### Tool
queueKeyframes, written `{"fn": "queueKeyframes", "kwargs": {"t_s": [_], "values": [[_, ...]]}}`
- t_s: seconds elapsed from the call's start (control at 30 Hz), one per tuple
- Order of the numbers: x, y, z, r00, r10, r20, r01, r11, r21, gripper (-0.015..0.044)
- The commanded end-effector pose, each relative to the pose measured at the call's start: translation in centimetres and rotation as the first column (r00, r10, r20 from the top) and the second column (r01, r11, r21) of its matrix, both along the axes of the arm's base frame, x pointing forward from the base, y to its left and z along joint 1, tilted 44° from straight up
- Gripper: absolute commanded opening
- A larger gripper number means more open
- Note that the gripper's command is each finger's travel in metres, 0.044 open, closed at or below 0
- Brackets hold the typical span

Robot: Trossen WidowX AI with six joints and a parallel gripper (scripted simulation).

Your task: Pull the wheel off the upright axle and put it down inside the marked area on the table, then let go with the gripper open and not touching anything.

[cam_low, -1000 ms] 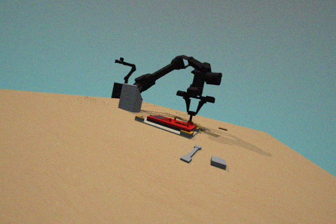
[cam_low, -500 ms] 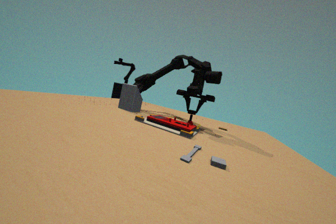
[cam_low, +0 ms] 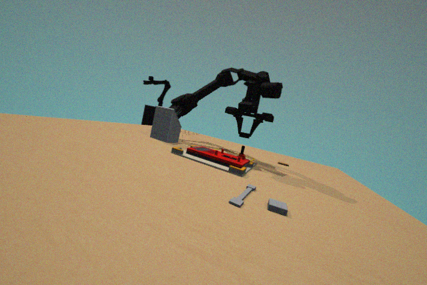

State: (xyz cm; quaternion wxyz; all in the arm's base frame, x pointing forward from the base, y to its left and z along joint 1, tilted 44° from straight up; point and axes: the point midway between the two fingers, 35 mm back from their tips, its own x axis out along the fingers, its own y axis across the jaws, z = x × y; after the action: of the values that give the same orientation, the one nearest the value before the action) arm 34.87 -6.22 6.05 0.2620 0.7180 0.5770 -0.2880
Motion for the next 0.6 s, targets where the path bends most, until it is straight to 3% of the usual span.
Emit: {"fn": "queueKeyframes", "kwargs": {"t_s": [0.0,0.57], "values": [[-0.2,0.8,1.0,1.0,-0.002,0.003,0.002,1.0,-0.002,0.0],[-2.6,5.2,5.1,1.0,-0.001,0.007,0.001,1.0,-0.004,0.0]]}}
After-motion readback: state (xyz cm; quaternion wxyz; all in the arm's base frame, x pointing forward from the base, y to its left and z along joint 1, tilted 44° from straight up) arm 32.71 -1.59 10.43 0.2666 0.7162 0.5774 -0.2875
